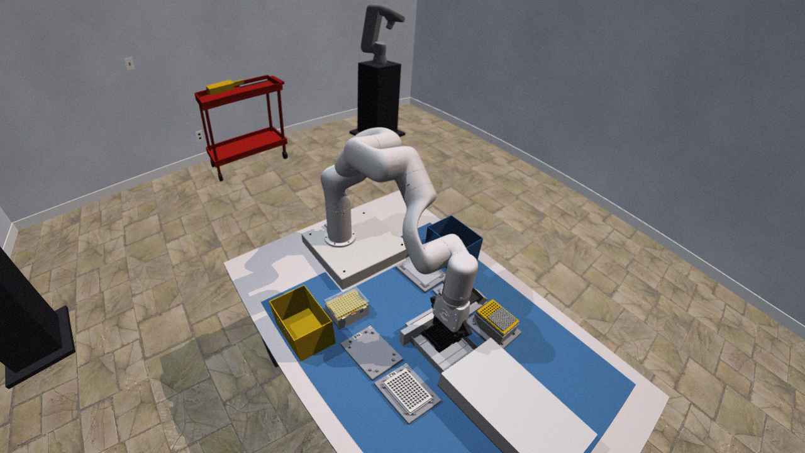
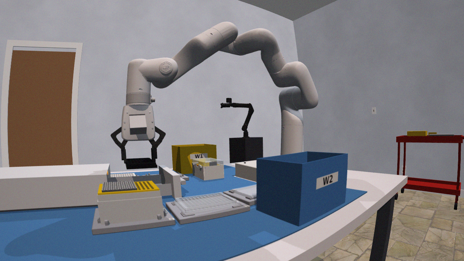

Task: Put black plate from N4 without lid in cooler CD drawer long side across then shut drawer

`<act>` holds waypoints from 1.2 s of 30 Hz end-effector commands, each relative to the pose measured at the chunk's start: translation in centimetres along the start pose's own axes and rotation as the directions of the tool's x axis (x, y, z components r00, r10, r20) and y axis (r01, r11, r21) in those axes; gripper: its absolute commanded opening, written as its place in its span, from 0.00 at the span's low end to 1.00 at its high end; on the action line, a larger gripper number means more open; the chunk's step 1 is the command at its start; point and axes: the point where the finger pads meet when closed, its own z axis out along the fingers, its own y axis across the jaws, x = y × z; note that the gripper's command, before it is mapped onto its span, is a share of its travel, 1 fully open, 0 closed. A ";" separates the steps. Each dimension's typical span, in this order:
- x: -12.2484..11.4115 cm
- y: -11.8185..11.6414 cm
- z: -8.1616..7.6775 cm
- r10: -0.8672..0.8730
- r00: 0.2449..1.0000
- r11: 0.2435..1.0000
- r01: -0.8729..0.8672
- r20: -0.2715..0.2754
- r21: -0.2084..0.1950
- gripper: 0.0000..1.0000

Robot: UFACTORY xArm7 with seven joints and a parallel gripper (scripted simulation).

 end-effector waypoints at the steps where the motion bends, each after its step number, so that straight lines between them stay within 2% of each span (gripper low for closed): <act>1: 0.0 0.2 0.3 0.000 1.000 1.000 0.000 0.000 -0.006 0.00; 36: 0.0 0.2 5.5 0.000 1.000 1.000 0.000 0.000 -0.006 0.00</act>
